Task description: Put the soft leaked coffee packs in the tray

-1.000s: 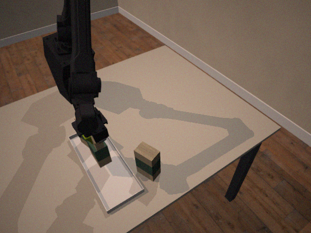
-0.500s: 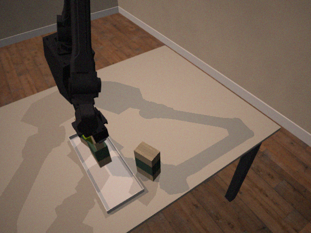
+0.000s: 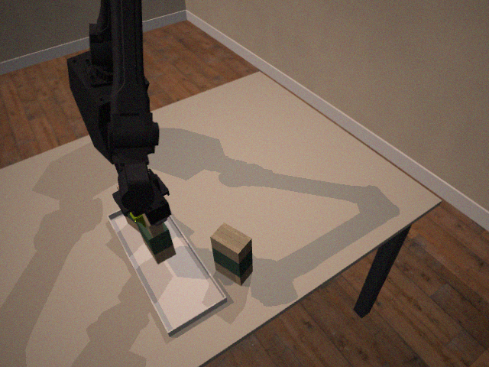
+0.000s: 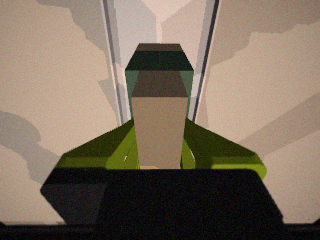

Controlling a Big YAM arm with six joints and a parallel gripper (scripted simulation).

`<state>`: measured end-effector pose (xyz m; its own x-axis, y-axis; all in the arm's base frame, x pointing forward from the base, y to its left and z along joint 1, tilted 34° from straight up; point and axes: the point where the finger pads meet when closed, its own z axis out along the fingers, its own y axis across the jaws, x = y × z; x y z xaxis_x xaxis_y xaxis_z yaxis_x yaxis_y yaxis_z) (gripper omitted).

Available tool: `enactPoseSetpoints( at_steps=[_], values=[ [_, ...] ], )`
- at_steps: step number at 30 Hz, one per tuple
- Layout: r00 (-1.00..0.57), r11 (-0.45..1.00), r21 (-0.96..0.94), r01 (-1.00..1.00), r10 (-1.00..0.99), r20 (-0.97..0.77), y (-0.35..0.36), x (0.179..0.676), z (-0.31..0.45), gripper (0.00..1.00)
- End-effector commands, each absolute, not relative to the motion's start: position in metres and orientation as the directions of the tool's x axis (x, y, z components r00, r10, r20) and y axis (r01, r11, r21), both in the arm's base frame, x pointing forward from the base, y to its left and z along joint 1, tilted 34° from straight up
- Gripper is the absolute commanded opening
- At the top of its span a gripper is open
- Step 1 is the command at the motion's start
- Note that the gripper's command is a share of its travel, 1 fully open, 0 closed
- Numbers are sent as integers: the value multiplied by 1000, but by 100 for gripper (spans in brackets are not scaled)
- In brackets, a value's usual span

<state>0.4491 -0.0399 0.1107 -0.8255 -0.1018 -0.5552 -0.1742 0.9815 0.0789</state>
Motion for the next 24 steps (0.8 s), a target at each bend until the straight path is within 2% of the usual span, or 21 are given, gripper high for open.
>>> enactPoseSetpoints(
  at_steps=[1,24],
  values=[
    [-797,981,59,-183,-113,-594,-43,461,138,25],
    [-806,982,71,-175,-102,-583,-38,473,113,25]
  ],
)
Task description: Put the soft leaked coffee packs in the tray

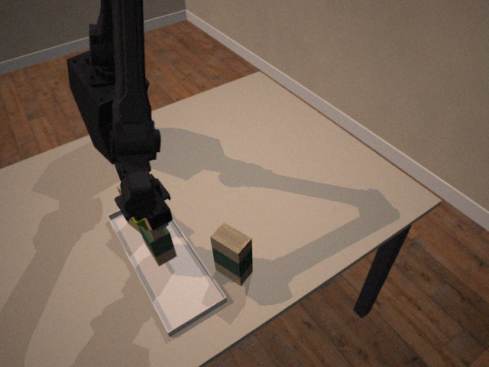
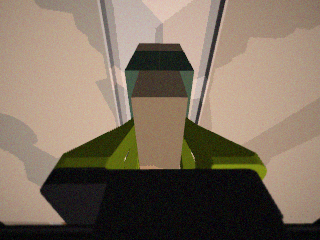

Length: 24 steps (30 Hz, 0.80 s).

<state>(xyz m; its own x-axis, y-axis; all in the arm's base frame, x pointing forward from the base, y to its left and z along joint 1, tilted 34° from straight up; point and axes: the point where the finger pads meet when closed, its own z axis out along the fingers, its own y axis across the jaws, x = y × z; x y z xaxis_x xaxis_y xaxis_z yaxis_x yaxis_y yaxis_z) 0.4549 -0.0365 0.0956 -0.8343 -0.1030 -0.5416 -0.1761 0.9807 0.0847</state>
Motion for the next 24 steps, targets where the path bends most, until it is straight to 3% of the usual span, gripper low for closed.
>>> enactPoseSetpoints(
  at_steps=[1,24],
  values=[
    [-784,983,56,-174,-104,-611,-41,475,128,25],
    [-803,983,68,-169,-98,-588,-36,488,87,25]
  ],
)
